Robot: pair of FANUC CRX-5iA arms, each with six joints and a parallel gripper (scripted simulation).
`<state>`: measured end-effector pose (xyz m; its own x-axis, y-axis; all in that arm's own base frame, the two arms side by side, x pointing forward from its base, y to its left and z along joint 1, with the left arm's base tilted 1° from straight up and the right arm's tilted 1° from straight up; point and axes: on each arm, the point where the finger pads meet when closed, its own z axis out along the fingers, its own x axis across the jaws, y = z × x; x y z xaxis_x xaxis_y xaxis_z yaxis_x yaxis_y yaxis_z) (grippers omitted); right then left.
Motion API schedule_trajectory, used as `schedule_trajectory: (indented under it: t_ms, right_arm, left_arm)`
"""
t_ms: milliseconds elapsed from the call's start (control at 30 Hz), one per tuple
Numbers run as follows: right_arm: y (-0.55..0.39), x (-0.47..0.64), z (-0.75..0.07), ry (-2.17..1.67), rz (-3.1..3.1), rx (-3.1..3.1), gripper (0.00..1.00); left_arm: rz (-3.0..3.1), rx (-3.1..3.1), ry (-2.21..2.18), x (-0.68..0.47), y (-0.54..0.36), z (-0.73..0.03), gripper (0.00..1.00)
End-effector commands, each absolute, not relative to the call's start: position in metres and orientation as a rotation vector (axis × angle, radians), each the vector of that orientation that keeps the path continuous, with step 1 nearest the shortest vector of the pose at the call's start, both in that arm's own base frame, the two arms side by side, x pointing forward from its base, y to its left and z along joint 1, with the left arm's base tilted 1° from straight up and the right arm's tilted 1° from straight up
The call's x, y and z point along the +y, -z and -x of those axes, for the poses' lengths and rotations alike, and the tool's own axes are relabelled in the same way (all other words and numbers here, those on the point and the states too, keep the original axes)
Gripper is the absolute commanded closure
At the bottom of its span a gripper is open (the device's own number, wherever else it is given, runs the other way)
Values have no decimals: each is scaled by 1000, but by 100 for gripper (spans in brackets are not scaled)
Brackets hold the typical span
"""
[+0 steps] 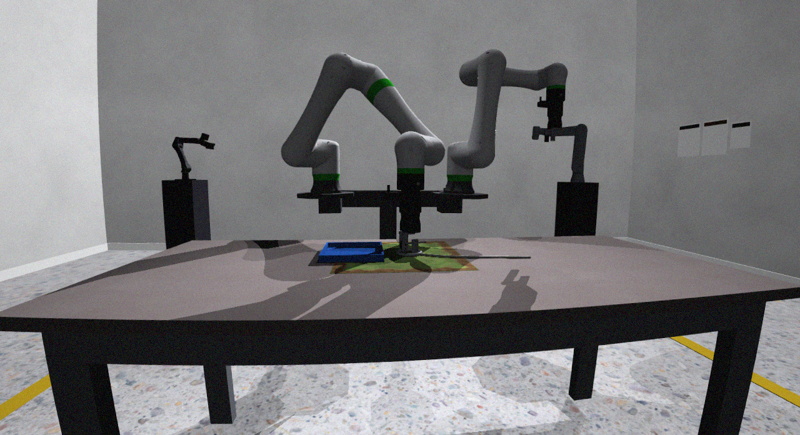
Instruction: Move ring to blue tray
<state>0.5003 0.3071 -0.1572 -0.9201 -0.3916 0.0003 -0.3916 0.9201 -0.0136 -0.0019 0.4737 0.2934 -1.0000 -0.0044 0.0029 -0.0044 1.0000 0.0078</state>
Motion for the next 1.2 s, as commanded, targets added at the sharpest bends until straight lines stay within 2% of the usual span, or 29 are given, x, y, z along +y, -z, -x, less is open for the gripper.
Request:
schedule_trajectory:
  t_ms: [0,1167]
  right_arm:
    - [156,311,-501,19,628,3073,100]
    - [135,312,-501,22,628,3073,100]
  left_arm:
    - [-7,-3139,16,474,-294,2,0]
    - [-7,-3139,16,474,-294,2,0]
